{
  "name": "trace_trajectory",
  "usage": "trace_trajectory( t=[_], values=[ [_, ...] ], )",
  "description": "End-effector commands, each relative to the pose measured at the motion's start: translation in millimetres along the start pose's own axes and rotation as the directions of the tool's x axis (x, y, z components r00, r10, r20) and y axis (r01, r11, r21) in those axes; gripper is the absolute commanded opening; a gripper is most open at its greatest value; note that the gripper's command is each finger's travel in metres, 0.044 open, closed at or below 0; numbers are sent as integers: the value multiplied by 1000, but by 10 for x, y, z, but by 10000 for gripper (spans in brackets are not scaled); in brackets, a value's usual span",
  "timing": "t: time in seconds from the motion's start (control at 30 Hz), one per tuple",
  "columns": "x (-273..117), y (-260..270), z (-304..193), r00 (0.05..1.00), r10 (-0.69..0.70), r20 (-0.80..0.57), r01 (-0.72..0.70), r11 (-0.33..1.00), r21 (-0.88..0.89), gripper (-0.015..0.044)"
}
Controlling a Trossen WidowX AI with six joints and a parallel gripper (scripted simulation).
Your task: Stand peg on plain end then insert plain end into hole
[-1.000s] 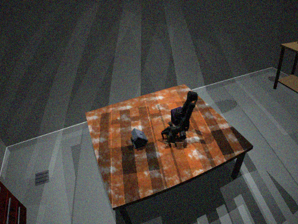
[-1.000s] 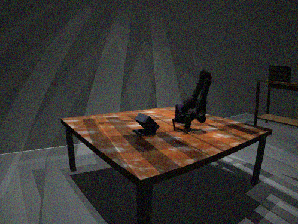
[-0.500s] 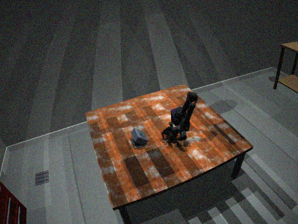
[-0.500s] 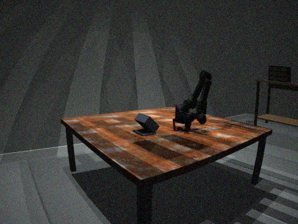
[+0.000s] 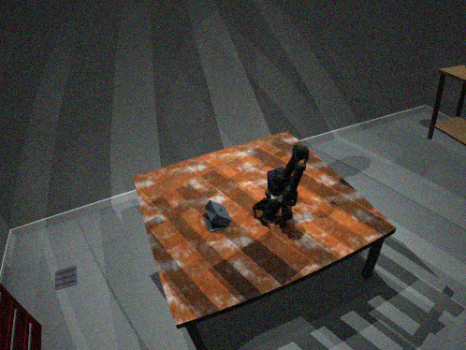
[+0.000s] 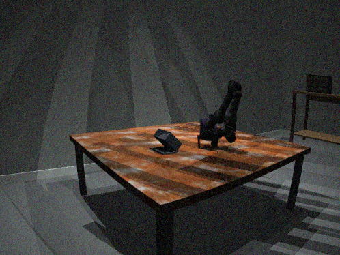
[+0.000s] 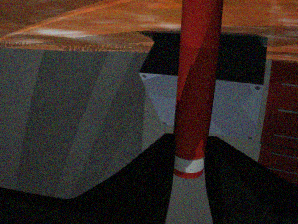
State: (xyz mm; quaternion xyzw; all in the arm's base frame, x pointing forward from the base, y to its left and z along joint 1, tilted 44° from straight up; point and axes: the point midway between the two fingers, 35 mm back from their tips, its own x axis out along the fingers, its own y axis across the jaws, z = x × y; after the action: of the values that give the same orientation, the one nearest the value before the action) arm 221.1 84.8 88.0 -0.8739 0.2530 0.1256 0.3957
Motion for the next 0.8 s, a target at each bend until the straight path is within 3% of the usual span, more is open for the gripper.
trace_trajectory(
  t=[0.0,0.1,0.2,0.77],
  values=[
    [-10,1,25,1000,0,1,0,1000,0,49],
    [-5,1,3,1000,-1,-6,1,1000,1,56],
    [-6,2,3,1000,-1,-7,1,1000,1,130],
    [-6,2,3,1000,-1,-7,1,1000,1,130]
  ],
)
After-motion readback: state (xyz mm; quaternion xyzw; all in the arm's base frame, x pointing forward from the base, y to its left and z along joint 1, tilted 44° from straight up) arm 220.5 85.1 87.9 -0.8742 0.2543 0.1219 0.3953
